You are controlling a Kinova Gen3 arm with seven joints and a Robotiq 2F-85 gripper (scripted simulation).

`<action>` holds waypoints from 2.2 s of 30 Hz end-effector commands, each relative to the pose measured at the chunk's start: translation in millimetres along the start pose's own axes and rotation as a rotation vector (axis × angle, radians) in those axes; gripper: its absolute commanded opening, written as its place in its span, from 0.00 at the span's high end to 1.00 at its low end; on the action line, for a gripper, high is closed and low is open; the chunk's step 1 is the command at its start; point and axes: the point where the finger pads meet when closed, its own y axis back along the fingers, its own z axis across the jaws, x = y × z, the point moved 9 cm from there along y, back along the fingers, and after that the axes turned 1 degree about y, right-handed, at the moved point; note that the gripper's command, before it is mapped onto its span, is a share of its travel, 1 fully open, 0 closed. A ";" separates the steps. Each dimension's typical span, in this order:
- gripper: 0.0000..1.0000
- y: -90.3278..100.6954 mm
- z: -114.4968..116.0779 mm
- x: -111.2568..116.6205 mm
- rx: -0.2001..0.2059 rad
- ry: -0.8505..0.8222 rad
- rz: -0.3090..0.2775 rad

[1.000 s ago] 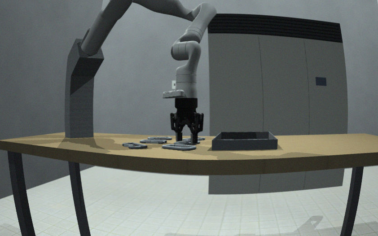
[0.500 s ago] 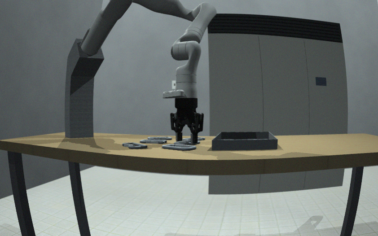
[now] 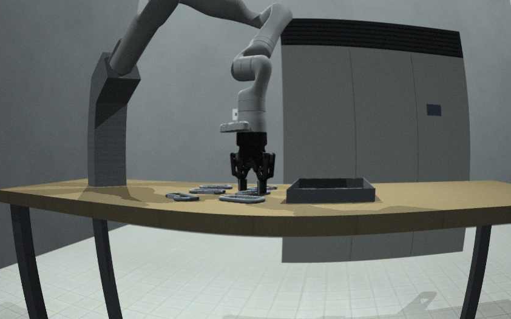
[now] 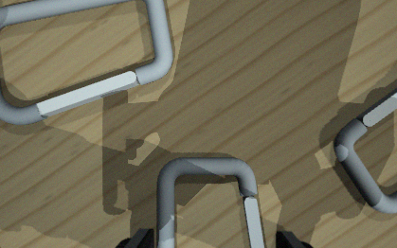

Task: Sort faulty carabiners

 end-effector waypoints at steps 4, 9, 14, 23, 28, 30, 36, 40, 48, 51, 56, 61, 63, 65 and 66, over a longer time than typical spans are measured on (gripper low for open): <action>0.29 -0.5 -0.2 -0.4 0.000 0.000 -0.001; 0.33 0.3 -0.1 -0.3 0.000 0.000 -0.001; 0.33 0.3 -0.1 -0.3 0.000 0.000 -0.001; 0.37 1.2 -0.1 -0.3 0.000 0.000 -0.001; 0.37 1.2 -0.1 -0.3 0.000 0.000 -0.001; 0.37 1.2 -0.1 -0.3 0.000 0.000 -0.001; 0.37 1.2 -0.1 -0.3 0.000 0.000 -0.001; 0.41 1.9 0.0 -0.3 0.000 -0.001 -0.001; 0.41 1.9 0.0 -0.3 0.000 -0.001 -0.001; 0.41 1.9 0.0 -0.3 0.000 -0.001 -0.001; 0.43 2.6 0.1 -0.3 0.000 -0.001 -0.001; 0.43 2.6 0.1 -0.3 0.000 -0.001 -0.001; 0.43 2.6 0.1 -0.3 0.000 -0.001 -0.001; 0.43 2.6 0.1 -0.3 0.000 -0.001 -0.001; 0.43 2.6 0.1 -0.3 0.000 -0.001 -0.001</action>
